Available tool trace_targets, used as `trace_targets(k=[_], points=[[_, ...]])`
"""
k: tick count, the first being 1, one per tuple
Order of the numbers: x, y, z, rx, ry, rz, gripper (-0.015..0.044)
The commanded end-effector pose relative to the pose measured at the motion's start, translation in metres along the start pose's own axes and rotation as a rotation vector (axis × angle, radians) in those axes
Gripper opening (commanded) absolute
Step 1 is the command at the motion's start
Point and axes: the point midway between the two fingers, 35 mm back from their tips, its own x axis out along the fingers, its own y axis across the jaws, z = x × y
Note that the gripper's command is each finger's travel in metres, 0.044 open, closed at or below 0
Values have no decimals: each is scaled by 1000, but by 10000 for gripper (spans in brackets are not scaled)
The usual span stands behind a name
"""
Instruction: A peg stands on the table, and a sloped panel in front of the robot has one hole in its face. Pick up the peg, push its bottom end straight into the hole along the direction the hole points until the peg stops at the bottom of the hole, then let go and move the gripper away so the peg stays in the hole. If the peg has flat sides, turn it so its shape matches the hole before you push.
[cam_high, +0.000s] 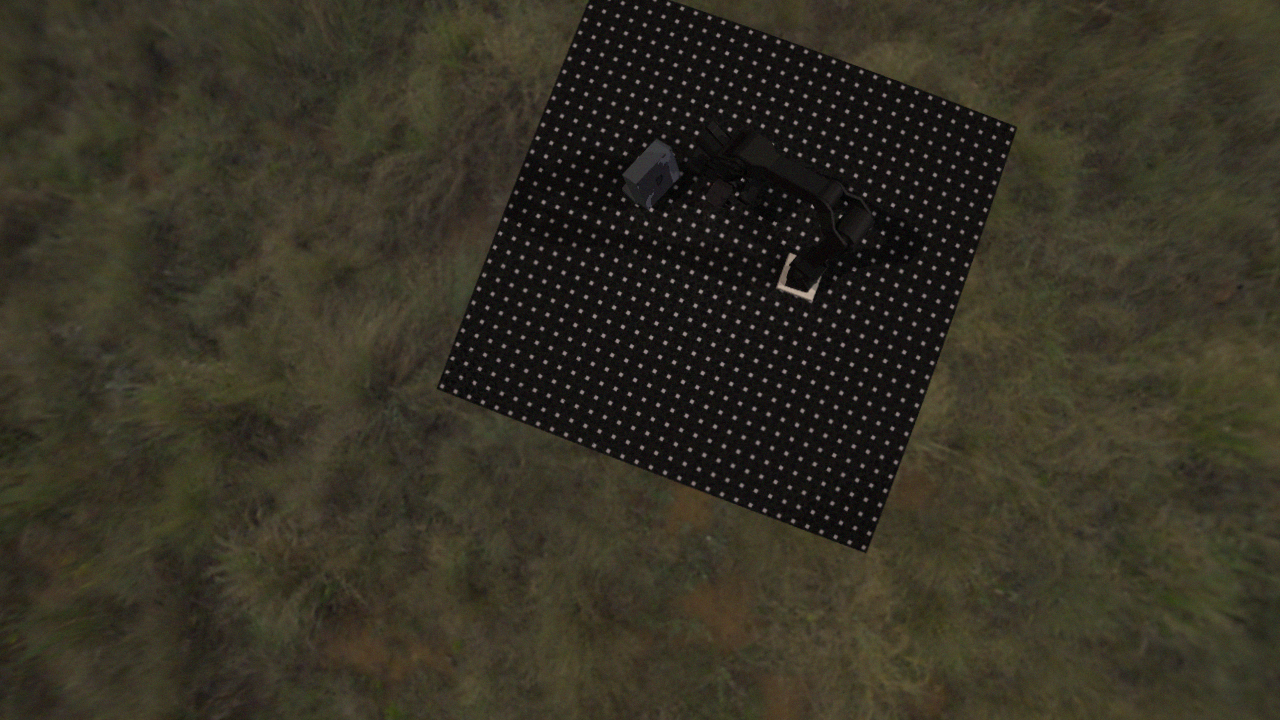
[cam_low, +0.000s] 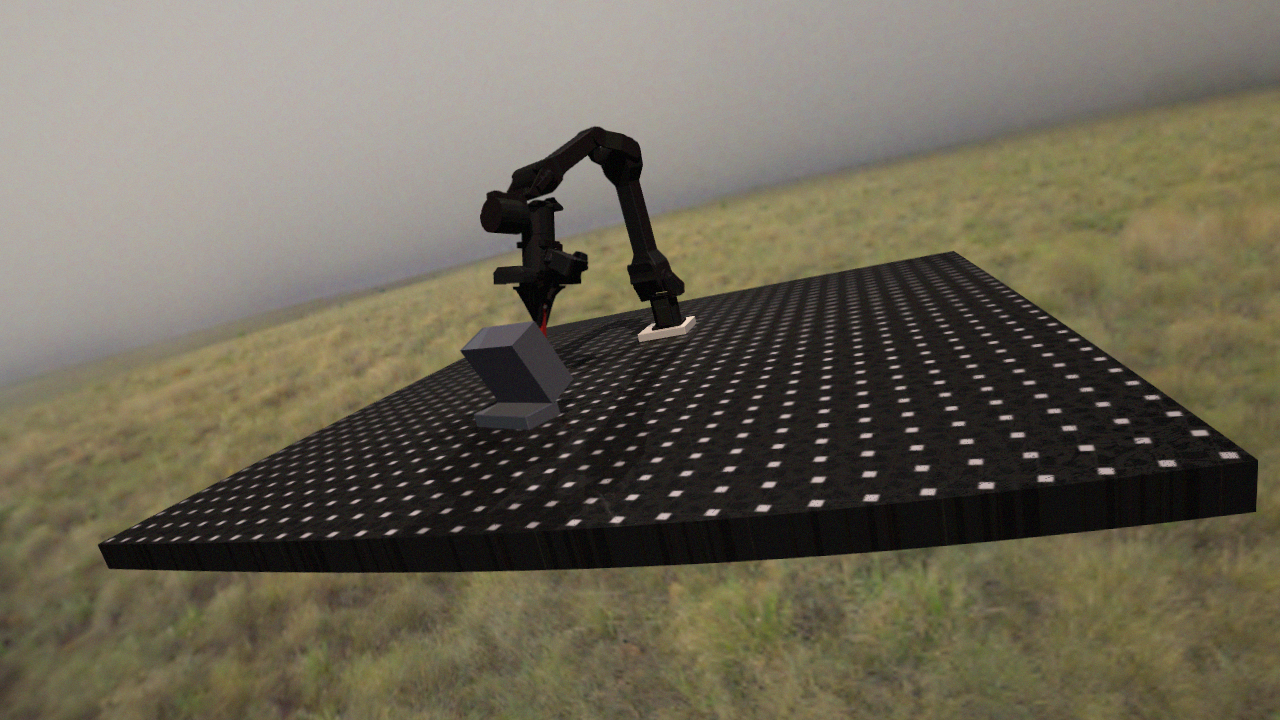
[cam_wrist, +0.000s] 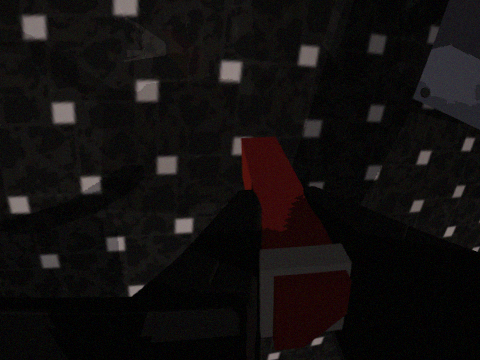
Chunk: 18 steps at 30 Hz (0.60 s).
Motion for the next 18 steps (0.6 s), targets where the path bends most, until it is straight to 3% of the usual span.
trace_targets(k=[1, 18], points=[[0, -1, 2, 33, 11, -19, 0], [2, -6, 9, 175, 38, -96, 0]])
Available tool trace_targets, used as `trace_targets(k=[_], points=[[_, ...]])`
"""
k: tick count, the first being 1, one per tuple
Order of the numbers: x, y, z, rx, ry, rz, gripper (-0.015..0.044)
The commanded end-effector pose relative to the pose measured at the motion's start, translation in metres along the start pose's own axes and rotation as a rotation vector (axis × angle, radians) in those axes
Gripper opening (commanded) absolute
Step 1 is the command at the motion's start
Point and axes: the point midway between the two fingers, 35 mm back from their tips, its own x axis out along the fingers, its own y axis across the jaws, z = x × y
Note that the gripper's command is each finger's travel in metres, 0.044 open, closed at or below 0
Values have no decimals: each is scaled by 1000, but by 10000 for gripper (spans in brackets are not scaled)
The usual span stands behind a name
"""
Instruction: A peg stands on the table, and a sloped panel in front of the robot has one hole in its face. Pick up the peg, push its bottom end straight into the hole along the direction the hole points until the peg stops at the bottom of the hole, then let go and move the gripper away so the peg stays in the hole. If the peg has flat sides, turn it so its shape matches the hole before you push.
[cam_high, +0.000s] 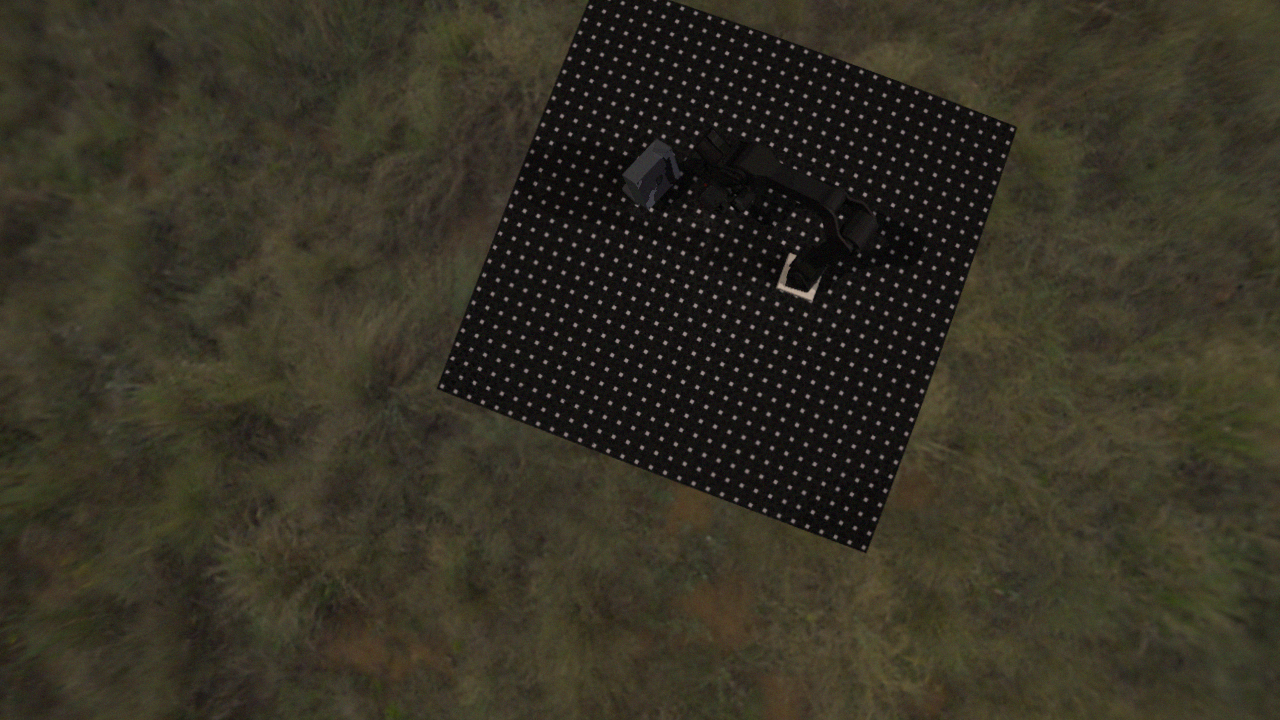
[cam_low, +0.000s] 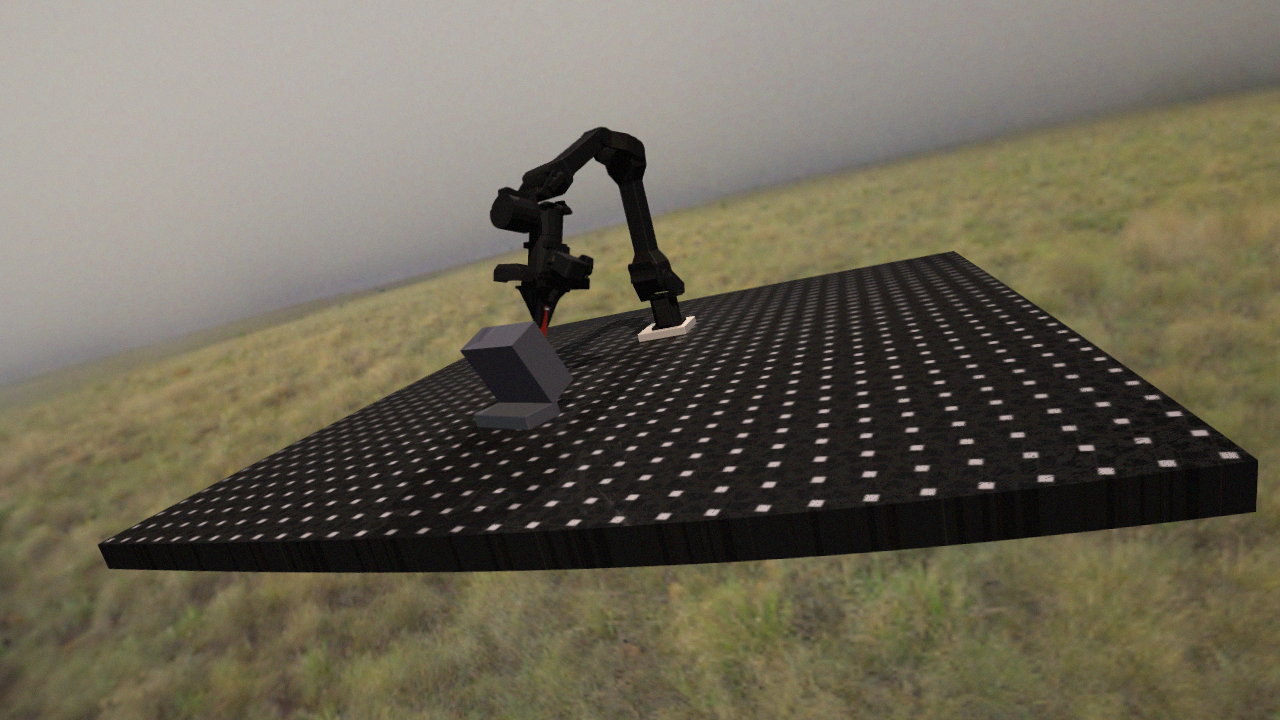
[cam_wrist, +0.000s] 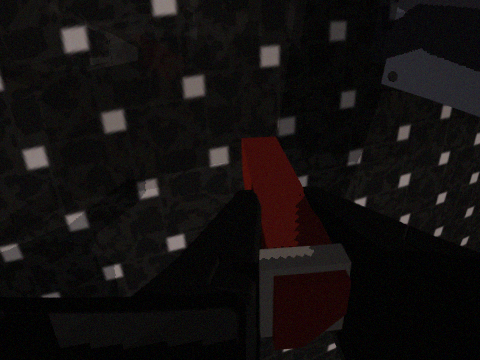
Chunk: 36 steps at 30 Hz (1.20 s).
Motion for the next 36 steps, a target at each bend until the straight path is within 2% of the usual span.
trace_targets(k=[1, 36], points=[[0, 0, 2, 34, 7, -21, 0], [1, -6, 19, 337, 9, -191, 0]])
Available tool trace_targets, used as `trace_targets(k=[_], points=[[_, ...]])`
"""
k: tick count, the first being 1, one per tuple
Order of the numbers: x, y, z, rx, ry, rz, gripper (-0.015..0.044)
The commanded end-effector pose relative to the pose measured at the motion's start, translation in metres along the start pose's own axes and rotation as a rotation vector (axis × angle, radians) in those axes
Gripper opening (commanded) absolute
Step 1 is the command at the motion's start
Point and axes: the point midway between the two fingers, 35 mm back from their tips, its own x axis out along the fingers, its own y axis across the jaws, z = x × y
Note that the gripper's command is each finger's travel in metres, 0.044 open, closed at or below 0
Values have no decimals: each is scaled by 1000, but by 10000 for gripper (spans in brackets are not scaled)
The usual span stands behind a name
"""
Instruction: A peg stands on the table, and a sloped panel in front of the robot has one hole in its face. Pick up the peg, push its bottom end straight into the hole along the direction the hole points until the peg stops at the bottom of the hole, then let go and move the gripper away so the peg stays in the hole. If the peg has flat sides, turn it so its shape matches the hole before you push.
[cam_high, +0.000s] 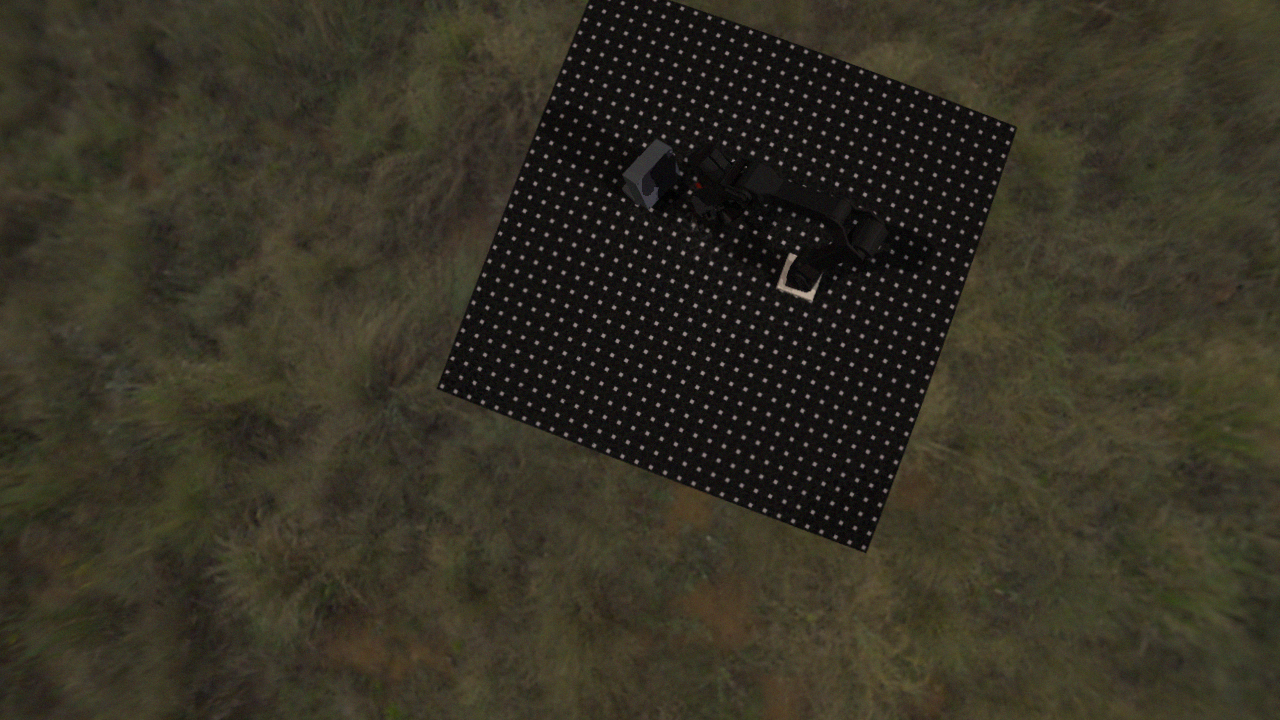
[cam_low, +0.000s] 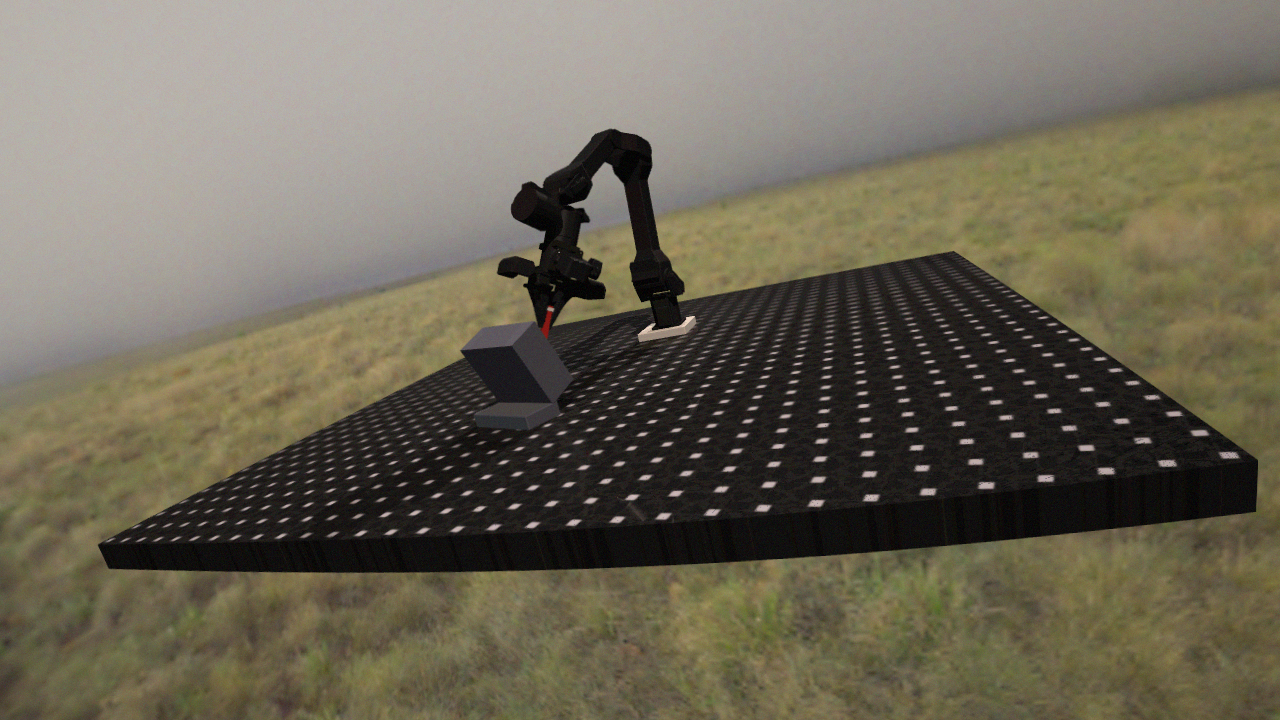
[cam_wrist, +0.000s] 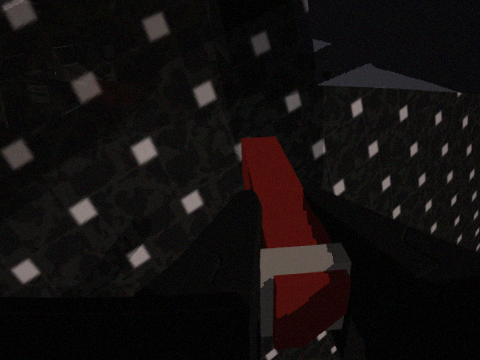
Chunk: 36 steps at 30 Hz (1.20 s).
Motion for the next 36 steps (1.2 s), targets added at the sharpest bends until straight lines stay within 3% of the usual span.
trace_targets(k=[1, 36], points=[[-1, 1, 2, 36, -2, -22, 0], [-4, 4, 19, 356, -70, -177, 0]])
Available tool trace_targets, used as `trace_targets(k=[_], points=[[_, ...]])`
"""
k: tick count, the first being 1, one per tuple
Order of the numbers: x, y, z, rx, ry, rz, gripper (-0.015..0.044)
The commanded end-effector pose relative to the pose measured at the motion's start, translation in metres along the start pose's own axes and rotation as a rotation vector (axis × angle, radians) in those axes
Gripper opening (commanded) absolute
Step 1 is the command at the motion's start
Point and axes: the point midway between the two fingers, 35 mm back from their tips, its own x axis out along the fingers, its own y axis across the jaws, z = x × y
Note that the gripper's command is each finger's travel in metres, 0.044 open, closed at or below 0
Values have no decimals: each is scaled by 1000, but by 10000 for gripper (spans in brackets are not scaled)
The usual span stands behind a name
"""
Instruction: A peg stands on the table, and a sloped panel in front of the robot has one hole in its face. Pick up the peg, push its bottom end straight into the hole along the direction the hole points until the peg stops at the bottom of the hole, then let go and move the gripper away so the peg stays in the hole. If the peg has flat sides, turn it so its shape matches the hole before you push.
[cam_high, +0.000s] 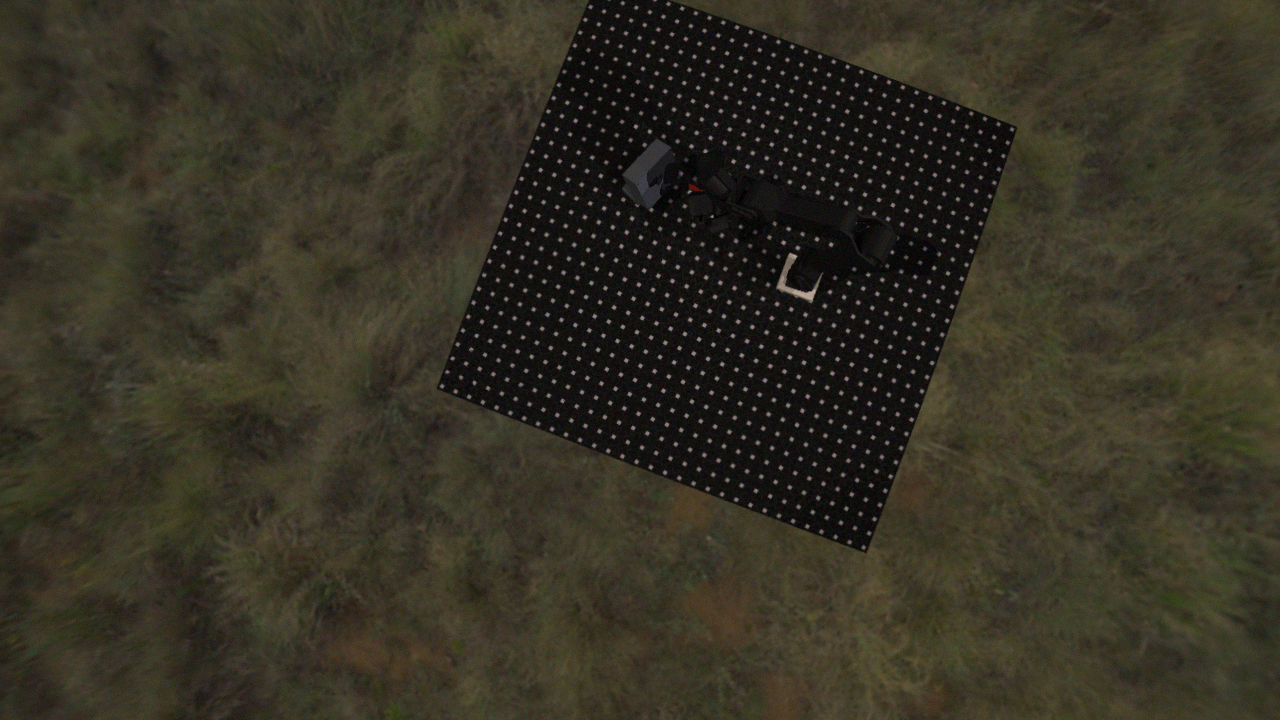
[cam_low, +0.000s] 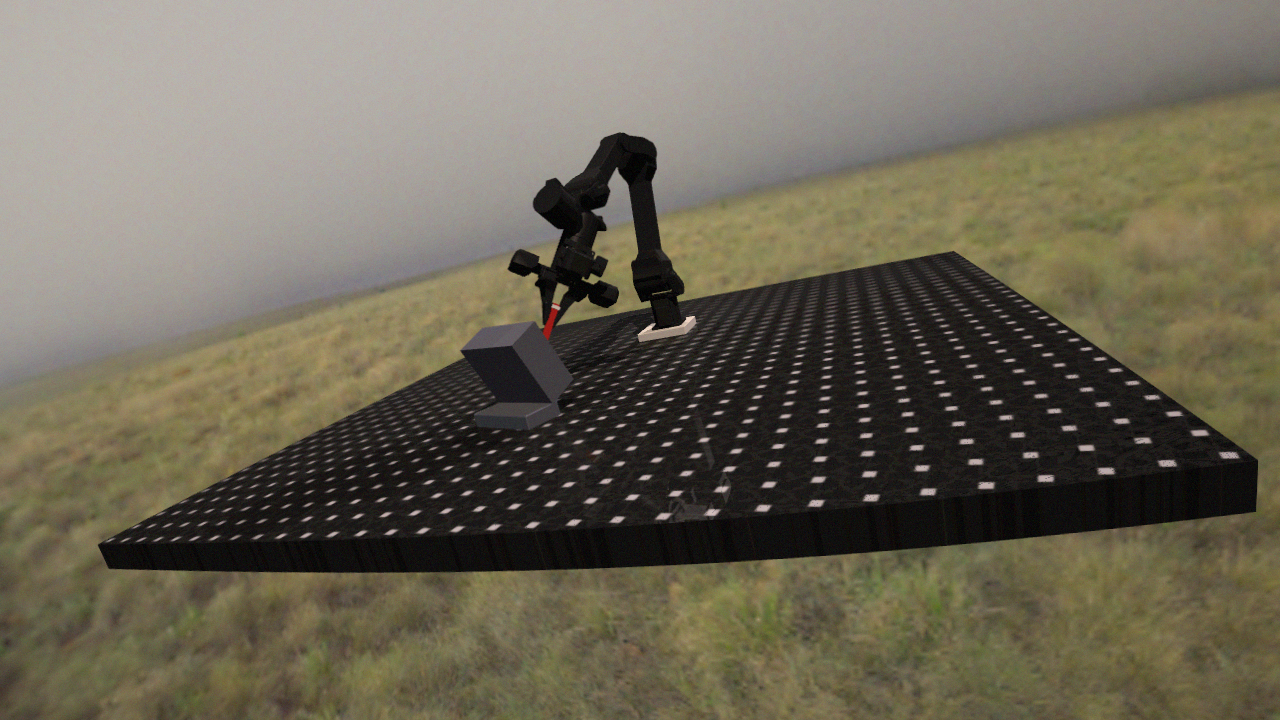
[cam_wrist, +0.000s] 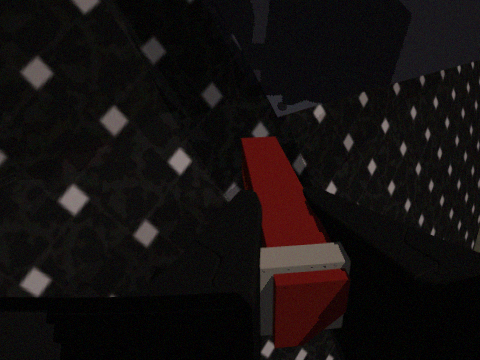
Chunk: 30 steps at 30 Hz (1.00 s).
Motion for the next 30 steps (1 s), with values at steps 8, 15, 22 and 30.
trace_targets(k=[8, 15, 22, 30], points=[[-3, 3, 4, 105, -32, -45, 0], [-4, 5, 7, 172, -55, -70, 0], [-6, 7, 9, 239, -79, -92, 0], [-8, 9, 12, 317, -110, -116, 0]])
